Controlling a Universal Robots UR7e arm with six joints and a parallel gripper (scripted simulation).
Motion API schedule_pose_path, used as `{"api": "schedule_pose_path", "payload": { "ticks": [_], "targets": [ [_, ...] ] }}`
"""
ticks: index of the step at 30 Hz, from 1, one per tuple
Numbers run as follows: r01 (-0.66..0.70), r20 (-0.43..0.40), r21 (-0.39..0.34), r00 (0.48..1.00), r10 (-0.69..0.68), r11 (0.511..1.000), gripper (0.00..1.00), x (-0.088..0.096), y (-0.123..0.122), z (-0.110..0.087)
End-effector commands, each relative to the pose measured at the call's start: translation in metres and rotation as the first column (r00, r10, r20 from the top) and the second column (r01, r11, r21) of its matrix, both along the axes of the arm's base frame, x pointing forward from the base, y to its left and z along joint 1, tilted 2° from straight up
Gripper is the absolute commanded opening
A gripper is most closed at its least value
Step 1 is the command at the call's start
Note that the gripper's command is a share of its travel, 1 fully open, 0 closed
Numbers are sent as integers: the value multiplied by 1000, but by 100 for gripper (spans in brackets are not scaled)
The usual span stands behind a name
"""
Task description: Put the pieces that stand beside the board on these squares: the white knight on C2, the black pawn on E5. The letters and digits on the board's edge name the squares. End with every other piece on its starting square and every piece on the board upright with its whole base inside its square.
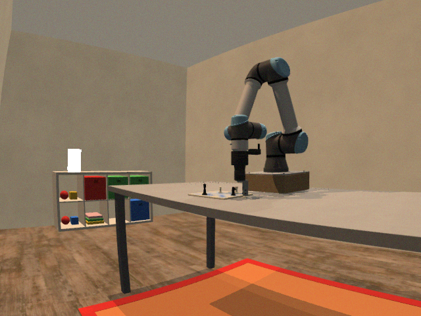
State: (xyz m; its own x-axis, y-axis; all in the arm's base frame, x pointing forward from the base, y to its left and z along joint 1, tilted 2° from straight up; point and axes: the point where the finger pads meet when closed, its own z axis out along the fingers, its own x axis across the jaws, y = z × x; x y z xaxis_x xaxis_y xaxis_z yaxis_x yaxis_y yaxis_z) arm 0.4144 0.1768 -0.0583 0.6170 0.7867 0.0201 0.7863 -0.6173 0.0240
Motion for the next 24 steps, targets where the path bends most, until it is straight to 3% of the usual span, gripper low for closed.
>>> {"api": "schedule_pose_path", "payload": {
  "ticks": [1, 10, 11, 24],
  "targets": [
    [0, 1, 0, 1000, 0, 1000, 73, 0, 0, 0],
    [0, 1, 0, 1000, 0, 1000, 73, 0, 0, 0],
    [0, 1, 0, 1000, 0, 1000, 0, 0, 0, 0],
    [0, 1, 0, 1000, 0, 1000, 0, 0, 0, 0]
  ]
}}
